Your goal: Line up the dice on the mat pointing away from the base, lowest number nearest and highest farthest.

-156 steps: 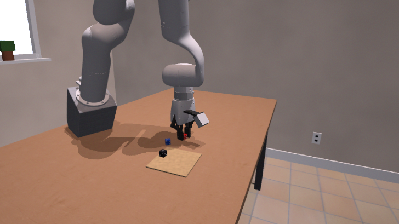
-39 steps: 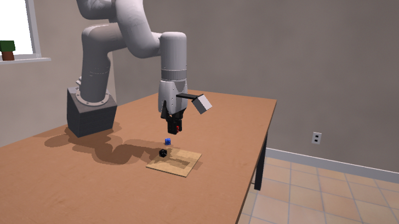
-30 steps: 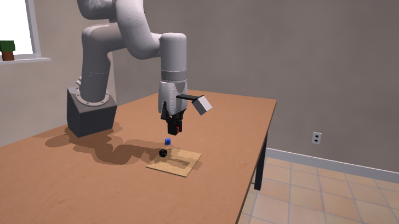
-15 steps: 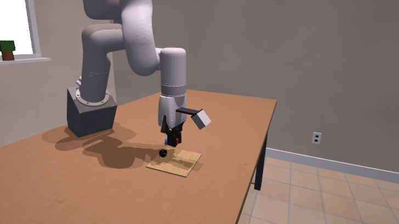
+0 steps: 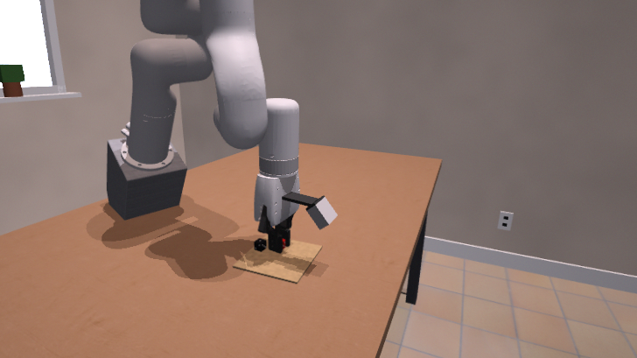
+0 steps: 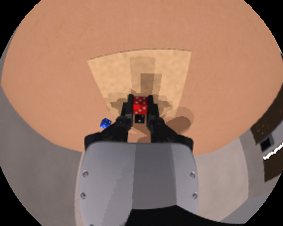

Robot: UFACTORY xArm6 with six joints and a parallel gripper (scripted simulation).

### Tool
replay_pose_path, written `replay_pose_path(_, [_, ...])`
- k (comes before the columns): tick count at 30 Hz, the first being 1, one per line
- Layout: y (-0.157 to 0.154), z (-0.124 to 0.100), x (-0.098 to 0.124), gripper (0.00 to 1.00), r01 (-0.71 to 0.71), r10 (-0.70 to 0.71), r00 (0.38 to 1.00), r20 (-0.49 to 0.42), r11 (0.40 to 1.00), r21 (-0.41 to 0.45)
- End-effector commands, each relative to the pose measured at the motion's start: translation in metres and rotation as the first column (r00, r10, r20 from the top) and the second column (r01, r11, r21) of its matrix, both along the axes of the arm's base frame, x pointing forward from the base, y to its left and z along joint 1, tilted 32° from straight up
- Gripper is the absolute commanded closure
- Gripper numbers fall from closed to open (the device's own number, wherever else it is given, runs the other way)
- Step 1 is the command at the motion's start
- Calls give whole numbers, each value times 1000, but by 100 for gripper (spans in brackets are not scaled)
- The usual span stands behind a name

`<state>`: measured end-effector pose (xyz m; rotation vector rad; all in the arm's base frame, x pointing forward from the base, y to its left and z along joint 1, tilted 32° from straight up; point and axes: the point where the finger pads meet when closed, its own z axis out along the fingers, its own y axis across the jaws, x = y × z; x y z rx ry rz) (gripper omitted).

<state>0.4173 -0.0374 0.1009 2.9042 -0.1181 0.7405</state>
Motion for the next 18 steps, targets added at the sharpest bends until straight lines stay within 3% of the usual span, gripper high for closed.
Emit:
replay_pose_path(1, [-1,-6,6,85,7,-7,1000,29,1000,-19])
replay_pose_path(18, [-2,-8,7,85,7,-7,1000,29,1000,-19])
